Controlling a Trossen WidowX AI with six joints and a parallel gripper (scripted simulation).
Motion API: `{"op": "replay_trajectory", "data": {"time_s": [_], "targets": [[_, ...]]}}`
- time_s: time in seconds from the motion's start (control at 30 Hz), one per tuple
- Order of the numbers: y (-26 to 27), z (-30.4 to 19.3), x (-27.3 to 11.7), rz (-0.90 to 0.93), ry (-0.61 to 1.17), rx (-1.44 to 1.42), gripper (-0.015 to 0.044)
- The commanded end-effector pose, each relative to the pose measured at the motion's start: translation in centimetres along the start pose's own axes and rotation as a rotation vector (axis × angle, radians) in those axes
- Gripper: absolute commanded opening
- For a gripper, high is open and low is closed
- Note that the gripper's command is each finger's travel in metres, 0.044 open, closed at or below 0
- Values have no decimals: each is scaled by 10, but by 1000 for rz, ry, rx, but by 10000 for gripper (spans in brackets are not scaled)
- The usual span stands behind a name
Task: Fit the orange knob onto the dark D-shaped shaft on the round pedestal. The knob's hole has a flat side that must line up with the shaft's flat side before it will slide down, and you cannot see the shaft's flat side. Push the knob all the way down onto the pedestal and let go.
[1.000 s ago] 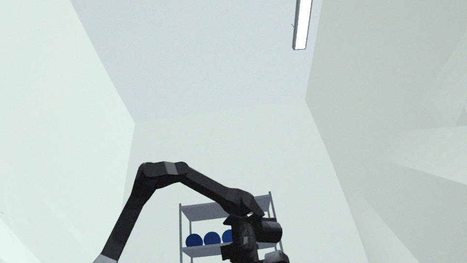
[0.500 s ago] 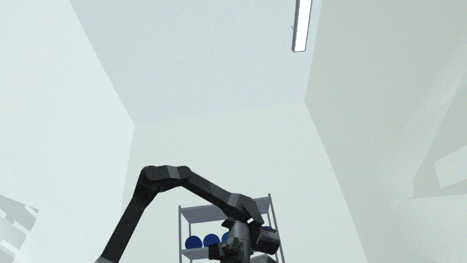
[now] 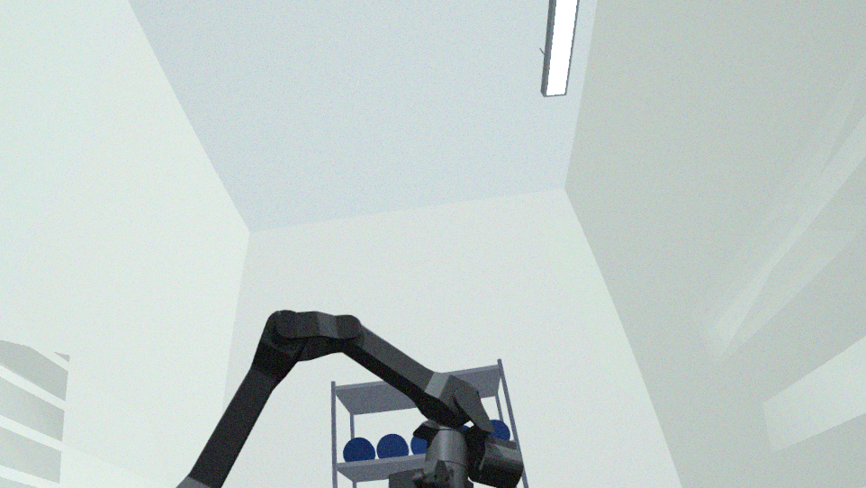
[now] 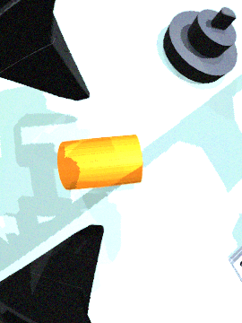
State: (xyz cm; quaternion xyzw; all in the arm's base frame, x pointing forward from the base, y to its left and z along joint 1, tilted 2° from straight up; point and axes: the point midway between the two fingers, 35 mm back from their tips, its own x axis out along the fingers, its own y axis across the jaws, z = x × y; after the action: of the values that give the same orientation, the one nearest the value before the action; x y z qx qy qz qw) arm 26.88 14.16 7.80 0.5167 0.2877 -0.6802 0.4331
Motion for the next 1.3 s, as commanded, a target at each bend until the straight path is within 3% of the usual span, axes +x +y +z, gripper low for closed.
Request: {"op": "replay_trajectory", "data": {"time_s": [0.0,0.53,0.8,1.07,1.27], "targets": [[-1,0,8,-1,-9,2,440],[-1,-7,31,0,-10,3,440],[-1,-7,31,0,-10,3,240],[-1,-7,31,0,-10,3,240],[-1,-7,31,0,-10,3,200]]}}
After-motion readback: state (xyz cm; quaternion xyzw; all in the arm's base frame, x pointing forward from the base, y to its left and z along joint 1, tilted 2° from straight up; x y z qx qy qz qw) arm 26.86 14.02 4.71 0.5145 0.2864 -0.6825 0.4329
